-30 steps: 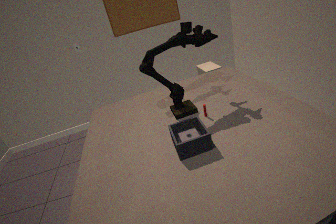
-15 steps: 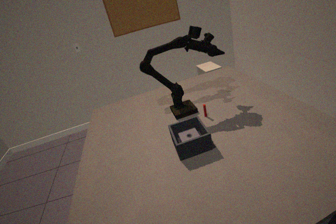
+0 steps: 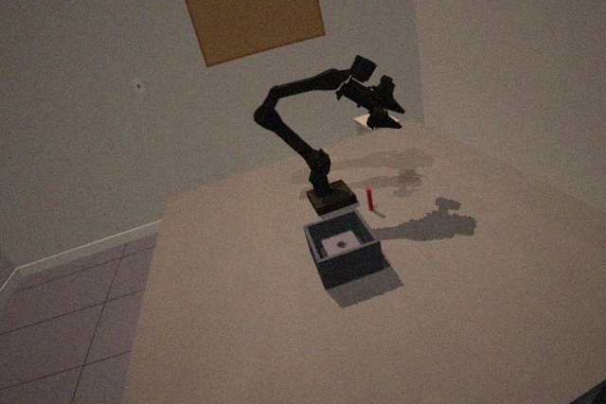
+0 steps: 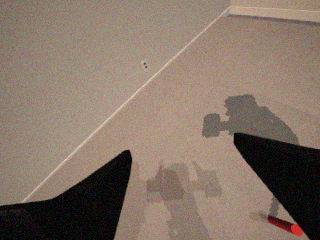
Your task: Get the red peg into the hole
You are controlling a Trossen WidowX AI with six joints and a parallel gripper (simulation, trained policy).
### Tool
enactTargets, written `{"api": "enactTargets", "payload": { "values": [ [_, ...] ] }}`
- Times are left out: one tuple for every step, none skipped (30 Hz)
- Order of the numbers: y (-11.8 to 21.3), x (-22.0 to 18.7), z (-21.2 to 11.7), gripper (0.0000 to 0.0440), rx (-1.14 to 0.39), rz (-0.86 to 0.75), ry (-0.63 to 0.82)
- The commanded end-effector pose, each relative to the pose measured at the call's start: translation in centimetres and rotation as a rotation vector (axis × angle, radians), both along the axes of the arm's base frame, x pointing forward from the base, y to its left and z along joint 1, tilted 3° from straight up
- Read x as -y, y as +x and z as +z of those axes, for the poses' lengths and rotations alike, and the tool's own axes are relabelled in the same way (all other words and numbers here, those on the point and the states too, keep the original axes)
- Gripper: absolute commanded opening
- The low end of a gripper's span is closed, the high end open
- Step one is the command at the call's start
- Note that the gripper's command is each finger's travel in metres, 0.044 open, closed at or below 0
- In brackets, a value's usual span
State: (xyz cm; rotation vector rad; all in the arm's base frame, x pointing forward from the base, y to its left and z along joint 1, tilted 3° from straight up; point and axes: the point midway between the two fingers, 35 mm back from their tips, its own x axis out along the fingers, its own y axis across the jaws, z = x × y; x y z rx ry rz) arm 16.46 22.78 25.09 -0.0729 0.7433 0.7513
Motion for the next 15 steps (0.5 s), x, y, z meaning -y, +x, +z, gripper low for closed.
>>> {"api": "enactTargets", "payload": {
  "values": [
    [0.9, 1.4, -2.0, 0.0440, -0.096, -0.101, -0.030],
    [1.1, 1.8, -2.3, 0.0440, -0.118, -0.130, -0.034],
    [1.3, 2.1, -2.7, 0.0440, -0.139, -0.158, -0.038],
    [1.5, 2.5, -3.0, 0.0440, -0.160, -0.186, -0.042],
    [1.7, 2.9, -3.4, 0.0440, -0.181, -0.214, -0.045],
    [1.8, 3.3, -3.7, 0.0440, -0.202, -0.242, -0.049],
    [2.0, 3.7, -4.0, 0.0440, -0.222, -0.271, -0.053],
    [2.1, 4.1, -4.4, 0.0440, -0.243, -0.300, -0.057],
    [2.2, 4.5, -4.7, 0.0440, -0.263, -0.328, -0.061],
    [2.3, 4.8, -5.0, 0.0440, -0.283, -0.357, -0.064],
    [2.4, 5.2, -5.4, 0.0440, -0.303, -0.386, -0.068],
    [2.5, 5.6, -5.7, 0.0440, -0.323, -0.415, -0.072],
    [2.5, 6.0, -6.0, 0.0440, -0.343, -0.444, -0.076],
    [2.6, 6.4, -6.3, 0.0440, -0.362, -0.473, -0.080],
    [2.6, 6.8, -6.7, 0.0440, -0.381, -0.502, -0.083]
  ]
}}
